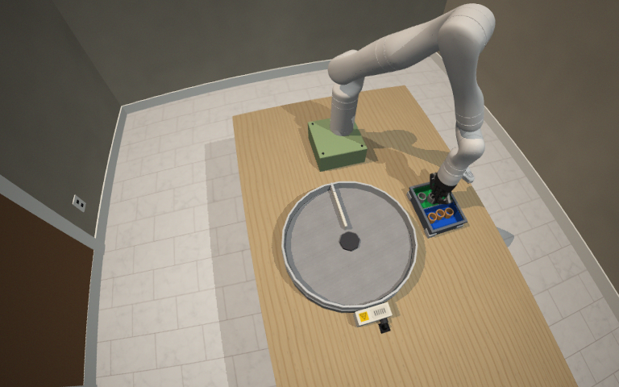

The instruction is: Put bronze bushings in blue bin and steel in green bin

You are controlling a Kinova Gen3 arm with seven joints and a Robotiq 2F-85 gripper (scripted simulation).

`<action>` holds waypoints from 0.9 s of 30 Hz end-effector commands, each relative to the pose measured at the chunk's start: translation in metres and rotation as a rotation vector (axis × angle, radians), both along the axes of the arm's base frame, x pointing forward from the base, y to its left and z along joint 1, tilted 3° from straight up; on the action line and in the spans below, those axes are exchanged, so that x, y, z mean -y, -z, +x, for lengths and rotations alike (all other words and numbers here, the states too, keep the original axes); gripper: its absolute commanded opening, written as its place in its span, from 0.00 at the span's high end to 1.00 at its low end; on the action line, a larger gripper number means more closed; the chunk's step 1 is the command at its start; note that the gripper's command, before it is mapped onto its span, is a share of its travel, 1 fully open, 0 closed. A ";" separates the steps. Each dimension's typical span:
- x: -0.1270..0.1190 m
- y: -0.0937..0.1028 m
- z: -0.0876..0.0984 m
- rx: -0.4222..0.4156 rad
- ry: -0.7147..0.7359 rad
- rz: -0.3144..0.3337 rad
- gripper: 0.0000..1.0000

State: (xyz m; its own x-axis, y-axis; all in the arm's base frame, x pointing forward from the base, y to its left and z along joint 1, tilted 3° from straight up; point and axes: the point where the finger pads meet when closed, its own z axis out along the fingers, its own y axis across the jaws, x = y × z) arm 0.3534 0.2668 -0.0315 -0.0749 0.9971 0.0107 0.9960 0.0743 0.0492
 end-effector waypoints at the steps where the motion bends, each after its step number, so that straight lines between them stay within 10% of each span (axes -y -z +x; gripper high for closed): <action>1: 0.000 0.001 -0.001 -0.001 -0.002 -0.001 1.00; 23: -0.001 0.007 0.000 -0.002 -0.002 -0.001 1.00; 24: -0.001 0.007 0.000 -0.002 -0.002 -0.001 0.84; 27: -0.001 0.007 0.000 -0.002 -0.002 -0.001 0.84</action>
